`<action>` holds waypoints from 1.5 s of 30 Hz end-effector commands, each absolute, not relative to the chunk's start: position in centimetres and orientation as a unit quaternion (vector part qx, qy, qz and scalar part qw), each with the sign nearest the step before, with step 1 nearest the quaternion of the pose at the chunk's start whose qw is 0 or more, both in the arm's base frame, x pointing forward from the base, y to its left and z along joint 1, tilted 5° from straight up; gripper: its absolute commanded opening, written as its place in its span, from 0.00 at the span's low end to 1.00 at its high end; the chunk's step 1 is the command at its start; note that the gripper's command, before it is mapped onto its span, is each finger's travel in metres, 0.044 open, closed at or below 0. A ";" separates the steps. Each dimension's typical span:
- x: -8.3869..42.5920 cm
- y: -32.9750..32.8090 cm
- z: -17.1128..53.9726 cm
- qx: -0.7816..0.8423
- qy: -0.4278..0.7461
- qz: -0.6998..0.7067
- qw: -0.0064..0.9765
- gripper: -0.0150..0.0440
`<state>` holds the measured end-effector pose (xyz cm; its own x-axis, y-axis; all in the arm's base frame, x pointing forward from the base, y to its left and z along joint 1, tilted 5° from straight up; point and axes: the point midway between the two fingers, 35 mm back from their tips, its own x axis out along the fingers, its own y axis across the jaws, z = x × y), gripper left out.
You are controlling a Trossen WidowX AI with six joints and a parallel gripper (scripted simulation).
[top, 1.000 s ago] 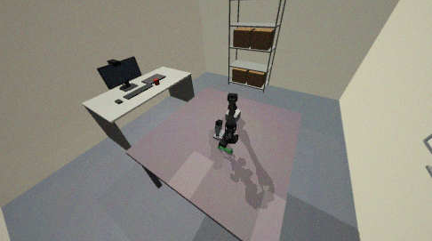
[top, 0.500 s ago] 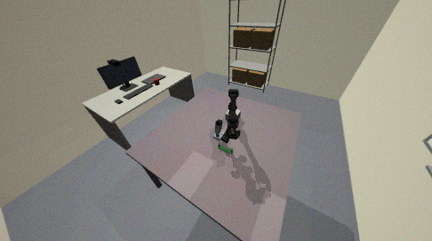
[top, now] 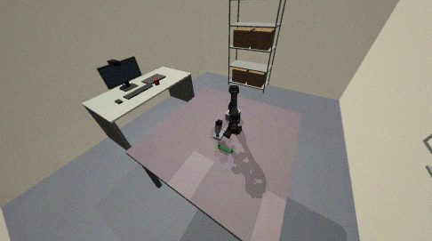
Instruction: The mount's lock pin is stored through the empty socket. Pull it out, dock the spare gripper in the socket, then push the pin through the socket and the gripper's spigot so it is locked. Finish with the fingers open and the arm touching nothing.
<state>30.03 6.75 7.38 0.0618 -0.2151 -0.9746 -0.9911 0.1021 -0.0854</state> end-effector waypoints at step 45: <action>29.8 4.8 2.3 -0.535 0.559 0.399 0.492 0.25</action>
